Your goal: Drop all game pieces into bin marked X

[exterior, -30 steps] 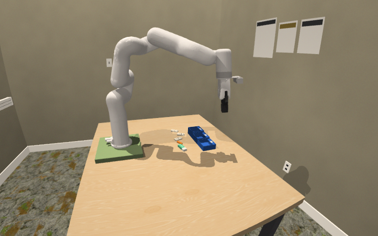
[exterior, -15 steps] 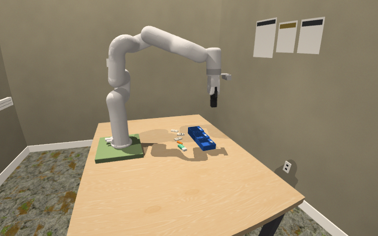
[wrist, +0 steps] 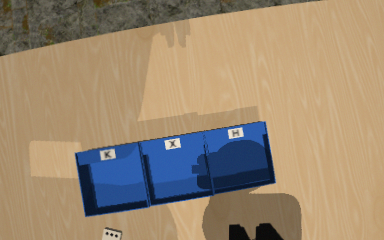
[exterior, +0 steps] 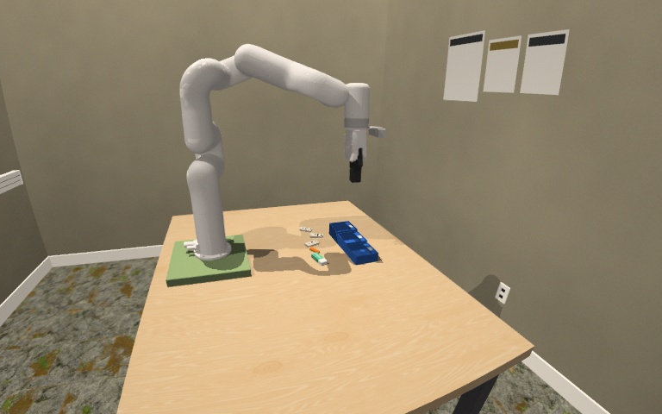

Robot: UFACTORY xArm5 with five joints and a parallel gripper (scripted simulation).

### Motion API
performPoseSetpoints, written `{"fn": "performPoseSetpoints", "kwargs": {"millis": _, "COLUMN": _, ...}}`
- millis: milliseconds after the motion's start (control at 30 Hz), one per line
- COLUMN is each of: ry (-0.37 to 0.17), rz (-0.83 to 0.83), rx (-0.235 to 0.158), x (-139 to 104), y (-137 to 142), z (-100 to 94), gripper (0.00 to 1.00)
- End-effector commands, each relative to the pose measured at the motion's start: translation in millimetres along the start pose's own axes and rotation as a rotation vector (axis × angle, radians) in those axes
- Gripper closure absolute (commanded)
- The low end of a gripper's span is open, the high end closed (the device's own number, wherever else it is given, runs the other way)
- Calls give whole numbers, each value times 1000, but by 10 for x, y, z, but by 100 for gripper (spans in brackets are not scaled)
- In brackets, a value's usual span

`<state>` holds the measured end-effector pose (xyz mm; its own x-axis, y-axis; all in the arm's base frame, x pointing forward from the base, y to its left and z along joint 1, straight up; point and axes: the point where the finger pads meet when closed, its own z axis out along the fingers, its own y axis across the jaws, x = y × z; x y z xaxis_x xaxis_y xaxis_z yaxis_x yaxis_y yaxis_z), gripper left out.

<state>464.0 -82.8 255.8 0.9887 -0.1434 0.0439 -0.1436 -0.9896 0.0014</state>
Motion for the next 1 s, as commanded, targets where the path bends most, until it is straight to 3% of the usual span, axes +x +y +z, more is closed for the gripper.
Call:
{"fn": "performPoseSetpoints", "kwargs": {"millis": 0, "ry": 1, "rz": -17, "rx": 2, "x": -144, "y": -191, "z": -29, "gripper": 91}}
{"fn": "performPoseSetpoints", "kwargs": {"millis": 167, "ry": -19, "rz": -80, "rx": 4, "x": -381, "y": -425, "z": -20, "gripper": 91}}
{"fn": "performPoseSetpoints", "kwargs": {"millis": 300, "ry": -19, "rz": -80, "rx": 4, "x": -436, "y": -479, "z": -18, "gripper": 91}}
{"fn": "performPoseSetpoints", "kwargs": {"millis": 367, "ry": -41, "rz": -161, "rx": 0, "x": -542, "y": -538, "z": 97, "gripper": 91}}
{"fn": "performPoseSetpoints", "kwargs": {"millis": 633, "ry": -41, "rz": -161, "rx": 0, "x": -968, "y": -771, "z": 555, "gripper": 91}}
{"fn": "performPoseSetpoints", "kwargs": {"millis": 967, "ry": -41, "rz": -161, "rx": 0, "x": -974, "y": -775, "z": 562, "gripper": 91}}
